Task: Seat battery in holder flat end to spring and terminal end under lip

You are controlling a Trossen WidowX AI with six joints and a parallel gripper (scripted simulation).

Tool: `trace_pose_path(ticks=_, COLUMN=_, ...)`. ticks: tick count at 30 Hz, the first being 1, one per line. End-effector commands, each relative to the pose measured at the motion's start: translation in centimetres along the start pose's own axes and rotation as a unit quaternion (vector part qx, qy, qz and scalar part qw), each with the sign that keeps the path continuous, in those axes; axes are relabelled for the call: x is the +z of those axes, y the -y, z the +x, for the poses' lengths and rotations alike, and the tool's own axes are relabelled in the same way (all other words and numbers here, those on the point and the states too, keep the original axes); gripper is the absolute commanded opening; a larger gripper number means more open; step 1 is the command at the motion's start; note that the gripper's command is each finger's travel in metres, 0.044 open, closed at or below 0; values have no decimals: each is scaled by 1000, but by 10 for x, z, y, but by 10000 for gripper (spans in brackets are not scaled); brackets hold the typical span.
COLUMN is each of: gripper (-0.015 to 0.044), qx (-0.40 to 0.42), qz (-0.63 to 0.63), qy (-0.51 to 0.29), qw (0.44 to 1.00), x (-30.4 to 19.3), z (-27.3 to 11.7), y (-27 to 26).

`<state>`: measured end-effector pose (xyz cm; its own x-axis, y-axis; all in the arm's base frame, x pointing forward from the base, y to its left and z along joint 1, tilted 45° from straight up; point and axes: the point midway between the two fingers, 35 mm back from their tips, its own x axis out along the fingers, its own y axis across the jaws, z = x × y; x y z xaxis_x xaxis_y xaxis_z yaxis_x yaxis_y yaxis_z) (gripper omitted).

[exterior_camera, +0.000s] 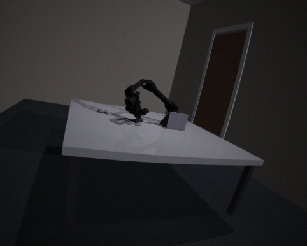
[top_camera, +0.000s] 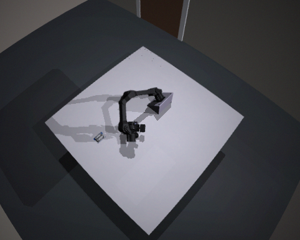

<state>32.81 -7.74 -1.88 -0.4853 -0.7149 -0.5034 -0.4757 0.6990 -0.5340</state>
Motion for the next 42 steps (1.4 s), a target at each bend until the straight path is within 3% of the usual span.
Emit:
trace_pose_path(ticks=1, gripper=62, qx=2, qz=3, qy=14, qw=1000, x=1, z=0, y=1)
trace_pose_path(ticks=42, gripper=62, qx=19, qz=0, qy=103, qw=995, x=-1, z=9, y=1)
